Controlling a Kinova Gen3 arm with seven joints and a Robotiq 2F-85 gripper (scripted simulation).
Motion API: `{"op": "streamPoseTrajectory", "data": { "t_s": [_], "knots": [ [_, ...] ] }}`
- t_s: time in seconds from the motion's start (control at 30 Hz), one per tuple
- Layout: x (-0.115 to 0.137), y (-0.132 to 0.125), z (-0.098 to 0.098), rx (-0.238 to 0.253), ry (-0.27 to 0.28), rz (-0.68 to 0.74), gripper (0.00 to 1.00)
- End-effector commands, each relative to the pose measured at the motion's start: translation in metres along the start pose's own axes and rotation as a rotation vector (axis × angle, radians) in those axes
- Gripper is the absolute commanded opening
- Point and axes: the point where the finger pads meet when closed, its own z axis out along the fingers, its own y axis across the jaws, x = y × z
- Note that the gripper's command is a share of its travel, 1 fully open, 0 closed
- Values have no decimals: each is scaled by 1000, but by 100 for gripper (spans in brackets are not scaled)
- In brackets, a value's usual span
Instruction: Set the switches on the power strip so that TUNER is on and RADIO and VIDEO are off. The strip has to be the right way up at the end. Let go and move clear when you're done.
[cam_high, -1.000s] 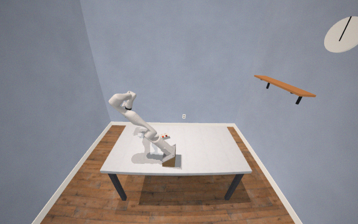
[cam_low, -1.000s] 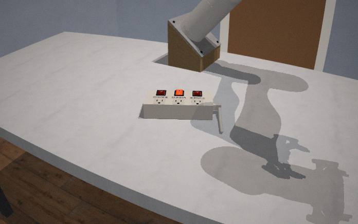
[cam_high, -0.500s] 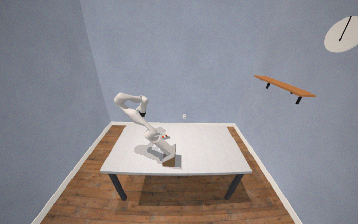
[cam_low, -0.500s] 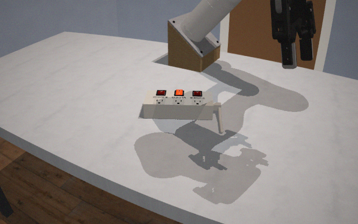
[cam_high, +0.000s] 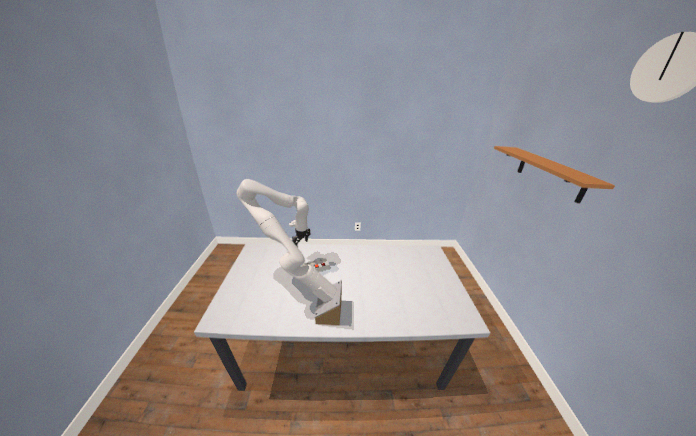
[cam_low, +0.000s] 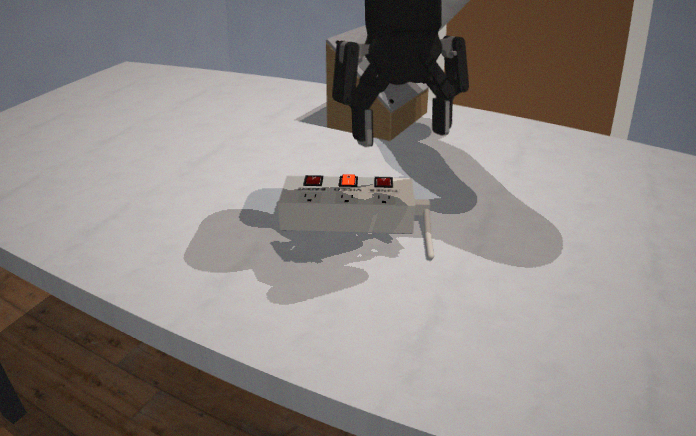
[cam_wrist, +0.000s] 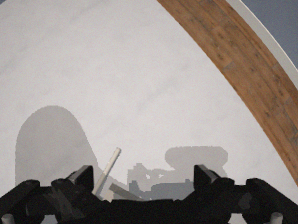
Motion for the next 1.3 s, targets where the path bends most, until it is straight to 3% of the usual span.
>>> {"op": "streamPoseTrajectory", "data": {
  "t_s": [0.0,0.03,0.13,0.2,0.37,1.27],
  "knots": [
    [-49,10,9,0,-38,100,100],
    [-72,9,12,2,-56,156,100],
    [-95,5,15,7,-77,205,100],
    [-129,-3,18,14,-106,289,100],
    [-165,-19,21,28,-141,381,100],
    [-170,-21,20,28,-147,403,100]
  ]
}}
